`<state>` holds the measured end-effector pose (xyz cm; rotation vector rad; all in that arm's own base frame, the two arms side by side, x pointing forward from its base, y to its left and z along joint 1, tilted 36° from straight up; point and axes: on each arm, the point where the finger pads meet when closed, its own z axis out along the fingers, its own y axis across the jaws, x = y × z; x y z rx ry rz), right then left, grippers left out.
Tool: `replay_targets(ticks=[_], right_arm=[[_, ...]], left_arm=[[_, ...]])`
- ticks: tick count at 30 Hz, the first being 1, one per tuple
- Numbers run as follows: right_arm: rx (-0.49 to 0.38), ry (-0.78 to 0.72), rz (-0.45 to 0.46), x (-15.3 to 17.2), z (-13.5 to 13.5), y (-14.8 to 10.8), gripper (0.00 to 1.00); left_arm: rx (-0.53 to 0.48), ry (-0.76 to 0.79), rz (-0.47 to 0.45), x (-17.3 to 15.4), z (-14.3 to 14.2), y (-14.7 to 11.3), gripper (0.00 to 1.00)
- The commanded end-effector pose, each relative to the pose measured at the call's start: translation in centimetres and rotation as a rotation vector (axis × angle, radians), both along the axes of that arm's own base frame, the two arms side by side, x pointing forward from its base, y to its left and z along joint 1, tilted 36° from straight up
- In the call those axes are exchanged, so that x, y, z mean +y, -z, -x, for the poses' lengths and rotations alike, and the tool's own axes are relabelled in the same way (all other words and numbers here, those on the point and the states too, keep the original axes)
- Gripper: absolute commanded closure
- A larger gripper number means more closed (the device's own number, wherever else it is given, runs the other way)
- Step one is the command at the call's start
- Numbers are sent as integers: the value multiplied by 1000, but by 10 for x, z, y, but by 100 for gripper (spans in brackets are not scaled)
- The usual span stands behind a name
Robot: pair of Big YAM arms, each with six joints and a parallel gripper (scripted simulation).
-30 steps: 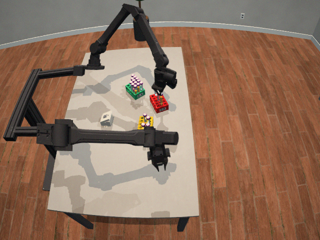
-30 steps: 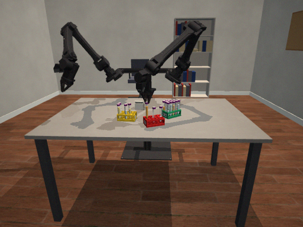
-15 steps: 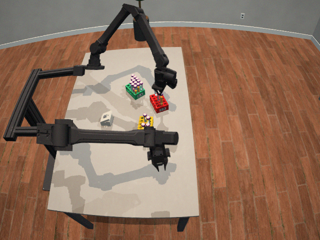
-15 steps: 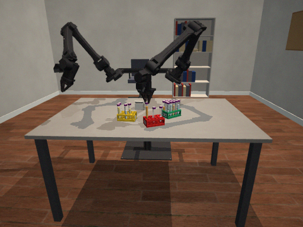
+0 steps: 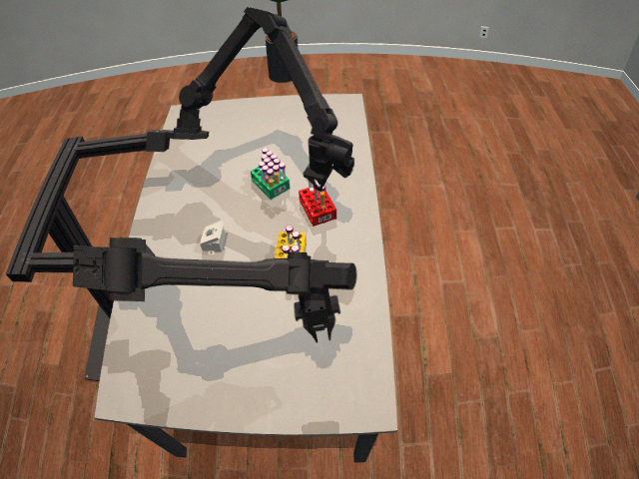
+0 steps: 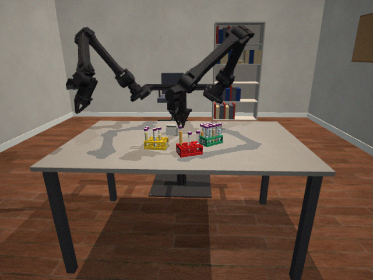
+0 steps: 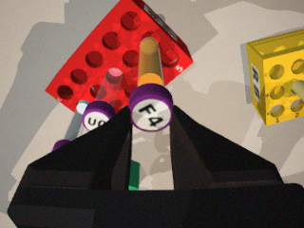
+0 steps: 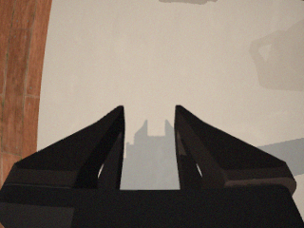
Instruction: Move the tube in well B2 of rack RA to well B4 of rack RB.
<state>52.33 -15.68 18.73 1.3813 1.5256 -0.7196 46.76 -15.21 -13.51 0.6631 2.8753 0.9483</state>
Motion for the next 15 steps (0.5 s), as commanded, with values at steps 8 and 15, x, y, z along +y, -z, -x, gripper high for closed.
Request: replay_targets(ticks=[8,15], right_arm=[[-29,-3,1,2,-7,-12,70],[-29,-3,1,2,-7,-12,70]], left_arm=[[18,-8,-10,14,0,14,100],[18,-8,-10,16,1,17,100]])
